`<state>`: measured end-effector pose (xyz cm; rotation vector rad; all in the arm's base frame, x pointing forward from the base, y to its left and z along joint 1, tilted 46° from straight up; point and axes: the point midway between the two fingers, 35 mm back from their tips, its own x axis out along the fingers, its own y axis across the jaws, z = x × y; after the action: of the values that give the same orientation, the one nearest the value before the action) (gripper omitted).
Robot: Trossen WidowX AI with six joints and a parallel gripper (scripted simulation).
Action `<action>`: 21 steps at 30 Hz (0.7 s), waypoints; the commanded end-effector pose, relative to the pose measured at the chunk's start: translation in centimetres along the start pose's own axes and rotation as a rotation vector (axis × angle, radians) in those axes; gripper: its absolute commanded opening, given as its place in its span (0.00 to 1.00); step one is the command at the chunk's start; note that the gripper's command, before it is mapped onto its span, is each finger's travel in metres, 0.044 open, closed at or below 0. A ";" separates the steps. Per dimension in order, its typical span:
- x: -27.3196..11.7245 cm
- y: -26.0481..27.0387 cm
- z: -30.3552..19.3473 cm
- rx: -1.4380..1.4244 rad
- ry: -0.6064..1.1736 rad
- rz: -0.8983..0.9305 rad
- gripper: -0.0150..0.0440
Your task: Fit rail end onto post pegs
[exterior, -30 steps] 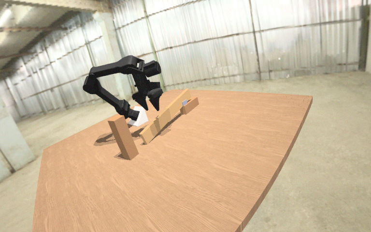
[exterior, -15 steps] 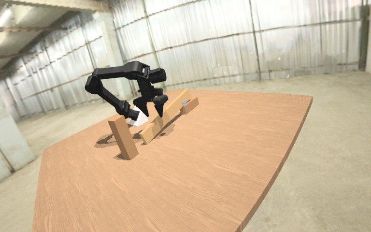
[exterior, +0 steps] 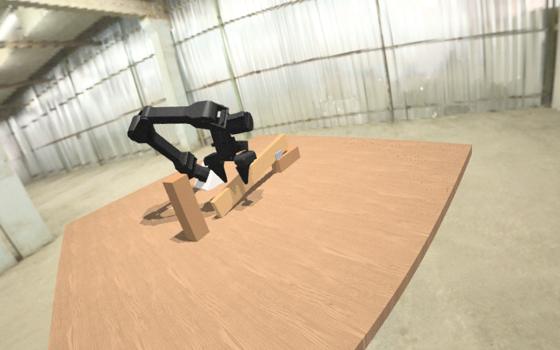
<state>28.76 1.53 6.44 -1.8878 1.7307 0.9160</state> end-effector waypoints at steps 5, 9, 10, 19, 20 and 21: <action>1.2 0.0 -0.1 -0.005 0.005 -0.004 1.00; 1.8 0.0 -0.1 -0.005 0.006 -0.004 1.00; 2.0 0.0 -0.1 -0.005 0.006 -0.004 1.00; 3.4 0.2 -0.2 -0.004 0.008 -0.003 1.00; 3.5 0.2 -0.2 -0.004 0.008 -0.003 1.00; 3.7 0.2 -0.2 -0.004 0.009 -0.003 1.00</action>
<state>28.58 -0.93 4.13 -1.8896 1.7344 0.9145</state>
